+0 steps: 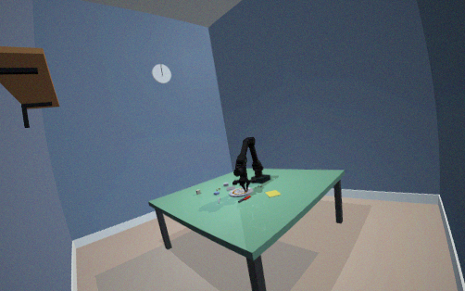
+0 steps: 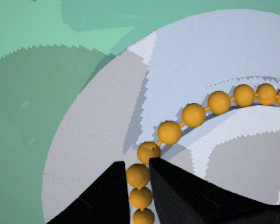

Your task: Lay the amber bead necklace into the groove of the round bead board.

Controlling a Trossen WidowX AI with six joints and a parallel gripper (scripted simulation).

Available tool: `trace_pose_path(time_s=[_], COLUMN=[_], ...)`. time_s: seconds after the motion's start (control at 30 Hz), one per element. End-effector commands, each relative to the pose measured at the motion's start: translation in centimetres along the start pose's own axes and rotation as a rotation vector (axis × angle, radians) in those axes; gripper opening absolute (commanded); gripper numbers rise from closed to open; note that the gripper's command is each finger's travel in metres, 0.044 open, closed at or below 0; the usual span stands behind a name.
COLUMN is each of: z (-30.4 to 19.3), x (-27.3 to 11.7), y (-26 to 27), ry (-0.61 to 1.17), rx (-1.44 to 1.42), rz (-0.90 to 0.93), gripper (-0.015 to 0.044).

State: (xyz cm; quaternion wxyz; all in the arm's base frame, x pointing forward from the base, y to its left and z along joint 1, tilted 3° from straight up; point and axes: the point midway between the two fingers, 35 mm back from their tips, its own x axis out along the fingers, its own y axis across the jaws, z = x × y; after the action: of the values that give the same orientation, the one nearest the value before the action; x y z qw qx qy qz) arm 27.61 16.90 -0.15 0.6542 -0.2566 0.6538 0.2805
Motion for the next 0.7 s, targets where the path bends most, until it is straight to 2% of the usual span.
trace_pose_path(time_s=[0.0, 0.43, 0.67], z=[0.02, -0.09, -0.09], x=[-0.05, -0.22, -0.50], y=[-0.01, 0.02, 0.02], ry=[-0.001, 0.004, 0.006], rx=[0.000, 0.001, 0.006], rz=[0.000, 0.002, 0.007], gripper=[0.0105, 0.0440, 0.0440])
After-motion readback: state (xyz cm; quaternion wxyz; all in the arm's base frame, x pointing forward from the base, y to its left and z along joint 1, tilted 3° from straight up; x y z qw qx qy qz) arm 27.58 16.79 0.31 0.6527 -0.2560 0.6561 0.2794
